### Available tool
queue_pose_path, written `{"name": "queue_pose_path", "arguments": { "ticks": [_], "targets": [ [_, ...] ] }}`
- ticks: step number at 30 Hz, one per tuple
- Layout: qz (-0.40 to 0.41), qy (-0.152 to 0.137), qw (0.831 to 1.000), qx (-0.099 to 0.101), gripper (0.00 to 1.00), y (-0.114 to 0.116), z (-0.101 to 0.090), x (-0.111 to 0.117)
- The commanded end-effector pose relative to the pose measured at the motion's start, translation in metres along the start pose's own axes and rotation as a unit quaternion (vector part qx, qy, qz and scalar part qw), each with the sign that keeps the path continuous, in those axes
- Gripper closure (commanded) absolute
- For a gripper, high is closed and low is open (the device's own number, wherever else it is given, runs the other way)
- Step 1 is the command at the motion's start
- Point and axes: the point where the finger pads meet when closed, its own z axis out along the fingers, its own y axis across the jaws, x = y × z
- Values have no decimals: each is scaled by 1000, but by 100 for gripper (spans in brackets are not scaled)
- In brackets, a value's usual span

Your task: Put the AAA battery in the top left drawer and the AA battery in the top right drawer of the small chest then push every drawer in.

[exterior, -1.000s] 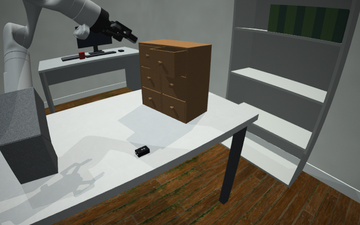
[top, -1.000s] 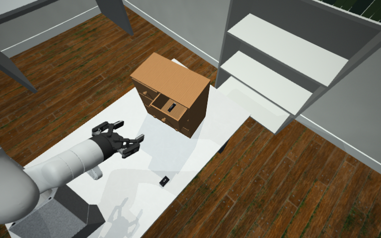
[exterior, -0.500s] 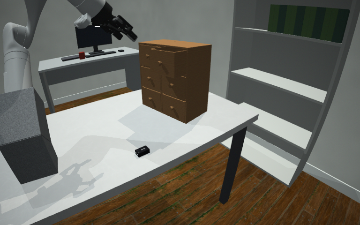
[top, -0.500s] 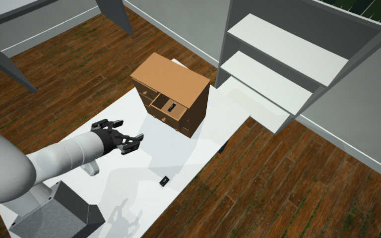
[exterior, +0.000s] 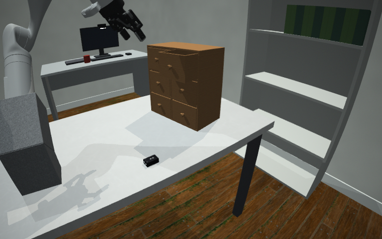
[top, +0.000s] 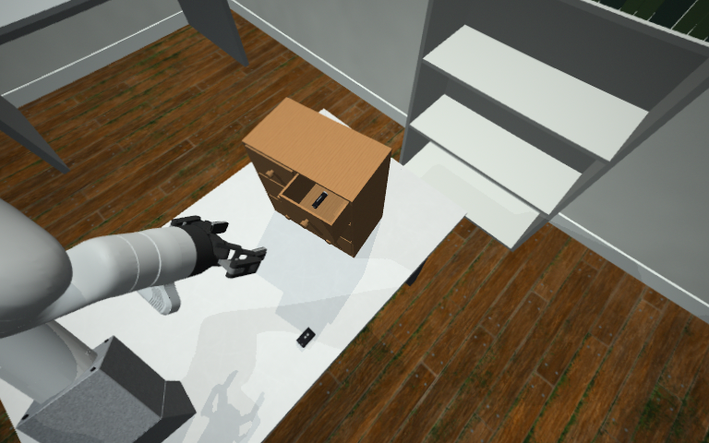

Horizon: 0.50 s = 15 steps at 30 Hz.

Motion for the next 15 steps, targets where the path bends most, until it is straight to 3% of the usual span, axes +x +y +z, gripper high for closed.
{"name": "queue_pose_path", "arguments": {
  "ticks": [1, 15],
  "targets": [
    [-12, 18, 1000, 1, 0, 1, 0, -7],
    [-12, 107, 994, 2, 0, 1, -5, -11]
  ]
}}
